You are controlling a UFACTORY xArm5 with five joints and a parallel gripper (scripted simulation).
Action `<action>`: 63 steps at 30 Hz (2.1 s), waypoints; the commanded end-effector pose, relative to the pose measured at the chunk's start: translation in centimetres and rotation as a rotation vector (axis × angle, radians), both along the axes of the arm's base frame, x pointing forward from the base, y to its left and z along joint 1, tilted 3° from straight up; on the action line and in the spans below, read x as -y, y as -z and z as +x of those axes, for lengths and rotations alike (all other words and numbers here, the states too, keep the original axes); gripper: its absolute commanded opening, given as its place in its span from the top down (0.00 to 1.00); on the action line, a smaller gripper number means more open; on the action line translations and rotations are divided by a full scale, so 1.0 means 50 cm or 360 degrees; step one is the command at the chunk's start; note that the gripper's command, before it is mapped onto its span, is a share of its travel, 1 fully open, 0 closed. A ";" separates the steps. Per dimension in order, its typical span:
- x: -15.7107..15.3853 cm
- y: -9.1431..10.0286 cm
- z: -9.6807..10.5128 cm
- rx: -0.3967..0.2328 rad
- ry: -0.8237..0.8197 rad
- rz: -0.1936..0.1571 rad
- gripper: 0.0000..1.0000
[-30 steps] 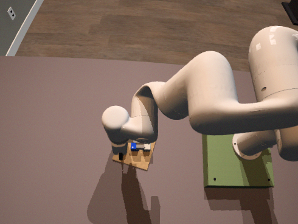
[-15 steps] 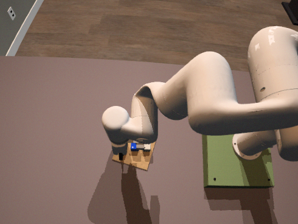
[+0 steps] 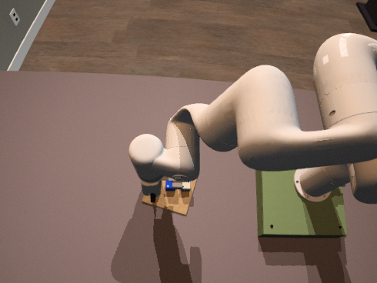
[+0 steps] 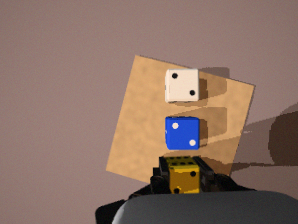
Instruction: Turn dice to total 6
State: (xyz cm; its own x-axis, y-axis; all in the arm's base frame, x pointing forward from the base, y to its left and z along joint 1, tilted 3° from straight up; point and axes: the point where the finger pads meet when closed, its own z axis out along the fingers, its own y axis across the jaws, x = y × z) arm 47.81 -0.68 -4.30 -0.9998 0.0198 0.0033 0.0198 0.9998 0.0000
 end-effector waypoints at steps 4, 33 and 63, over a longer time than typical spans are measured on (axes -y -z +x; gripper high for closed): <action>0.000 -0.002 0.003 0.0005 0.0000 0.0000 0.73; 0.000 -0.002 0.003 0.0005 0.0000 0.0000 0.53; 0.009 -0.172 0.003 0.0005 0.0000 0.0000 0.53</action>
